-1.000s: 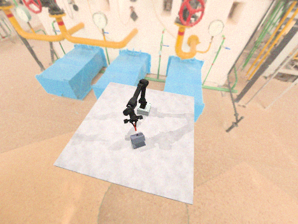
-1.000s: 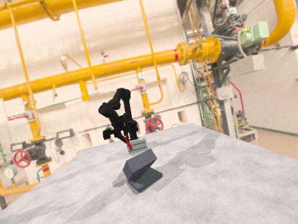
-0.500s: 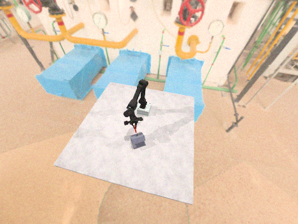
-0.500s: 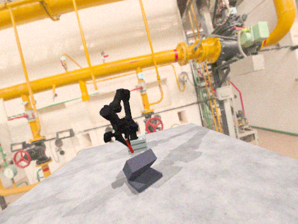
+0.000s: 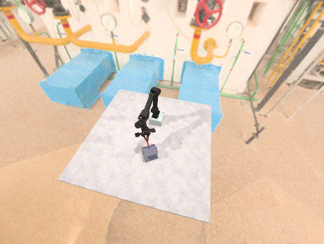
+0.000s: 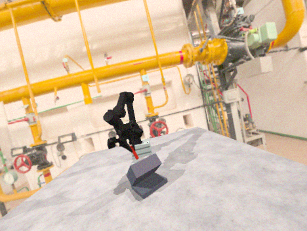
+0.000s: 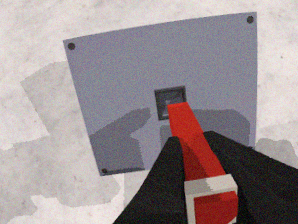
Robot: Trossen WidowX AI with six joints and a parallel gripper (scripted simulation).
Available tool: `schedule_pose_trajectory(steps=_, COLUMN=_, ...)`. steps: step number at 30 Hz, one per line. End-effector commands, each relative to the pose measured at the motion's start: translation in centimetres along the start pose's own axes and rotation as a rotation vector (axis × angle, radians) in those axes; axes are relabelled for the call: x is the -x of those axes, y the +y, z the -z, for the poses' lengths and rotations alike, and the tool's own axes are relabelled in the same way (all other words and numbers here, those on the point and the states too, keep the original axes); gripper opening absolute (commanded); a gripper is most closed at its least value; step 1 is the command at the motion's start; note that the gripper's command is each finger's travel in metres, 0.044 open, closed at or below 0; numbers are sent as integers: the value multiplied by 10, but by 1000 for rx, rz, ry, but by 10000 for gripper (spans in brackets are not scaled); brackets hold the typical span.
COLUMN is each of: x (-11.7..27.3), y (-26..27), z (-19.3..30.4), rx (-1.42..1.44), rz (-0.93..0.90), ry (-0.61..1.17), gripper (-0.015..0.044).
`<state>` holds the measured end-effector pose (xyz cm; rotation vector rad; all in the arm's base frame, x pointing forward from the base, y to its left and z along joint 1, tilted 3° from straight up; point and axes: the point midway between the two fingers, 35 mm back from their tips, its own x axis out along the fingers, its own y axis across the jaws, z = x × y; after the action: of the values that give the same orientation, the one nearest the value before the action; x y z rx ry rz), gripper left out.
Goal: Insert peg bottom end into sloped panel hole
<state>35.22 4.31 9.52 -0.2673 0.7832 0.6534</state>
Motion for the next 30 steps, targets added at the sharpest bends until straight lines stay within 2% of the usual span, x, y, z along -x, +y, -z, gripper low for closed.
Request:
schedule_pose_trajectory(steps=1, x=-7, y=1, z=1, rx=-3, rz=-6, ry=4, gripper=0)
schedule_pose_trajectory(steps=14, x=-21, y=1, z=3, rx=-4, rz=-6, ry=3, gripper=0)
schedule_pose_trajectory(steps=30, x=-17, y=0, z=0, rx=5, rz=-4, ry=-4, gripper=0)
